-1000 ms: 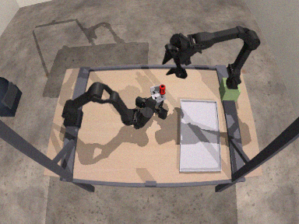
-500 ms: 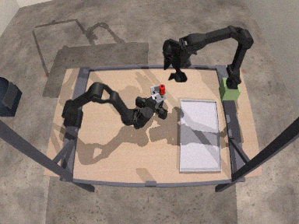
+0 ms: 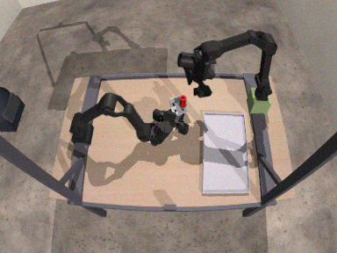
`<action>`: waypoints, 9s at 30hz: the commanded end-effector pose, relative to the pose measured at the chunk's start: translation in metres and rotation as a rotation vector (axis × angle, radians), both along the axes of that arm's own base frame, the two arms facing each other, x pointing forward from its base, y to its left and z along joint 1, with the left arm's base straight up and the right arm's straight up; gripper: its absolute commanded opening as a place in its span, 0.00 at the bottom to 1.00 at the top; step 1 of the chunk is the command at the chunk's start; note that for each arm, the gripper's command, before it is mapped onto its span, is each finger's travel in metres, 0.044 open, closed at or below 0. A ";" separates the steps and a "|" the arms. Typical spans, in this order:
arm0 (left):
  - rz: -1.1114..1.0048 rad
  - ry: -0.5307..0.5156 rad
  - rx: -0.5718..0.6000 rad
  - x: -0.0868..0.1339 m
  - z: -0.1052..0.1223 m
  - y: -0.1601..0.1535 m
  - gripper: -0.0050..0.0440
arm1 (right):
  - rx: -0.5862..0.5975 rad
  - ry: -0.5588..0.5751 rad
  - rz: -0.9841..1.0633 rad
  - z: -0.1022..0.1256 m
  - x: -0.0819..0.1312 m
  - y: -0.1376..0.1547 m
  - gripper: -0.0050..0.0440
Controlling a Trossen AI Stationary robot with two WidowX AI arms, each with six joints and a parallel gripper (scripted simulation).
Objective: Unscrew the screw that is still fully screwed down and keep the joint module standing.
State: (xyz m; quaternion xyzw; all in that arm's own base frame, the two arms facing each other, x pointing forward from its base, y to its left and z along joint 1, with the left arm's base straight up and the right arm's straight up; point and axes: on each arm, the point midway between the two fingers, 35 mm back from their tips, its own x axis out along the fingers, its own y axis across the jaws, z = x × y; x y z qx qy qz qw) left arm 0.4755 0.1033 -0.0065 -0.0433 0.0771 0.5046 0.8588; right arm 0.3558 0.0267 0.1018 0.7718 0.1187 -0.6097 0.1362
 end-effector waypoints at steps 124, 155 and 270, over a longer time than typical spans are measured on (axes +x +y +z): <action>0.003 -0.028 -0.001 0.004 0.011 0.002 0.60 | -0.015 0.205 0.021 -0.056 0.022 0.021 0.71; 0.003 -0.028 -0.001 0.004 0.011 0.002 0.60 | -0.015 0.204 0.021 -0.055 0.041 0.029 0.71; 0.003 -0.028 -0.001 0.004 0.011 0.002 0.60 | -0.011 0.195 0.021 -0.051 0.052 0.031 0.37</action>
